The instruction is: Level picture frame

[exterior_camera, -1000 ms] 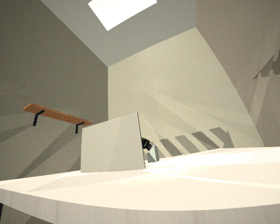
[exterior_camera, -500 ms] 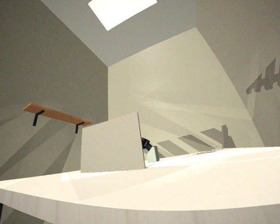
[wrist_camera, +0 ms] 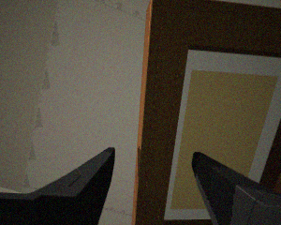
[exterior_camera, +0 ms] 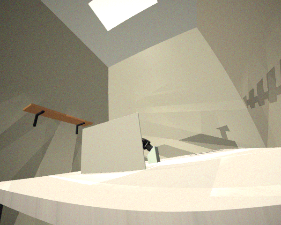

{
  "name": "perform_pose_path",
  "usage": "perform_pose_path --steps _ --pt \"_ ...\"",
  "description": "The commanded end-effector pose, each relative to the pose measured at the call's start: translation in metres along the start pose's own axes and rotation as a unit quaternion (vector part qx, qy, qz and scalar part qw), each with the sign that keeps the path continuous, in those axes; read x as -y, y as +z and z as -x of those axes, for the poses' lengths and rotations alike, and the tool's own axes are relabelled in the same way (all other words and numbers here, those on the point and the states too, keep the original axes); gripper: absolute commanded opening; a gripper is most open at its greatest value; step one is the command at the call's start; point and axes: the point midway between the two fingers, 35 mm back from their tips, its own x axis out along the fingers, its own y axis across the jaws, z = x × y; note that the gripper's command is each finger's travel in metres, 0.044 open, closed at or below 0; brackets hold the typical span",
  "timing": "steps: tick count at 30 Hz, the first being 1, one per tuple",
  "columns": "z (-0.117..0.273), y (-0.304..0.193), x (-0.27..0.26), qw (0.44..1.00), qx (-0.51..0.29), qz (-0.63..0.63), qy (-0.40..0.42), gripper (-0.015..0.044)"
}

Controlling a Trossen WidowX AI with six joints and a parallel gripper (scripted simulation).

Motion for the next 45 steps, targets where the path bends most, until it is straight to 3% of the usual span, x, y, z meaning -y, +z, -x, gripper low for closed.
perform_pose_path --steps 1,30,37,45 --pt "-0.0019 0.0011 -0.0001 1.000 0.002 -0.002 0.000 0.0260" --pt "-0.0020 0.0015 0.0000 1.000 0.002 -0.002 0.000 0.0260" --pt "-0.0020 0.0015 0.0000 1.000 0.002 -0.002 0.000 0.0076" --pt "-0.0020 0.0015 0.0000 1.000 0.002 -0.002 0.000 0.0003"
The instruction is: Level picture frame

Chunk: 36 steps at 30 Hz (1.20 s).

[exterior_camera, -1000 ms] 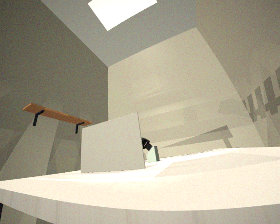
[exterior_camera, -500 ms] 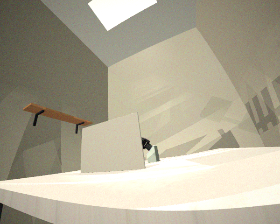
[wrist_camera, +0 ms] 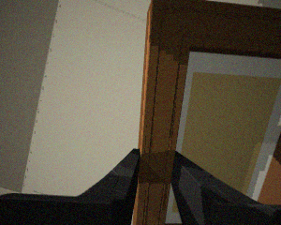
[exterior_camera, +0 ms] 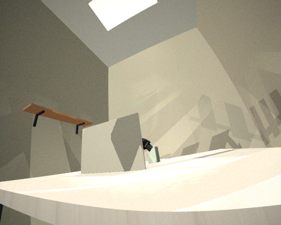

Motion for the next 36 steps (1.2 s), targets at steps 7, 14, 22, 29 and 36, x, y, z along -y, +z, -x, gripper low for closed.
perform_pose_path --steps 7,14,22,29,36 --pt "-0.0001 0.0004 0.0004 1.000 0.001 -0.002 -0.002 0.0000" --pt "-0.0001 0.0001 -0.0013 1.000 0.001 -0.002 -0.002 0.0000" --pt "-0.0001 0.0000 -0.0040 1.000 0.001 -0.002 -0.002 0.0000" --pt "-0.0001 0.0000 -0.0063 1.000 0.001 -0.002 -0.002 0.0000" --pt "-0.0001 0.0000 -0.0085 1.000 0.001 -0.002 -0.002 0.0000"
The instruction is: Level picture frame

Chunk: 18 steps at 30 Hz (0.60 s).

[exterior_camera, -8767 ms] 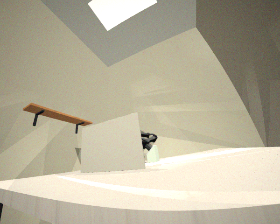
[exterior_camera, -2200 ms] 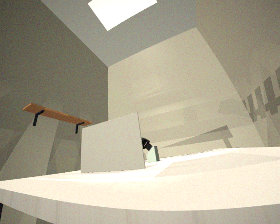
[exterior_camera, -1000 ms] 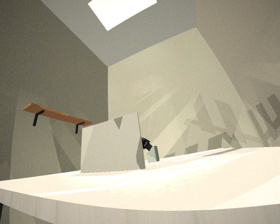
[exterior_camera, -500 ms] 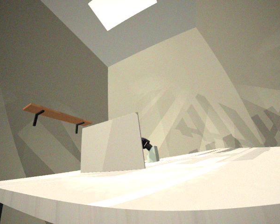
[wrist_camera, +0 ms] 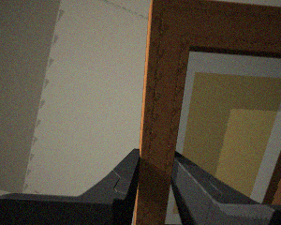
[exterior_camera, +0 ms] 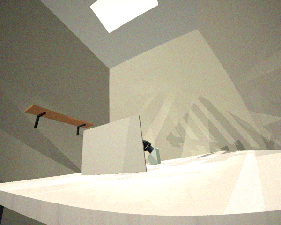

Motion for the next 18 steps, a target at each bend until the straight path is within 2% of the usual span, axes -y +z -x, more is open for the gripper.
perform_pose_path --steps 1,18 --pt "-0.0001 0.0004 -0.0053 1.000 0.000 -0.002 0.007 0.0000" --pt "-0.0001 0.0004 -0.0069 1.000 0.000 -0.002 0.007 0.0000"
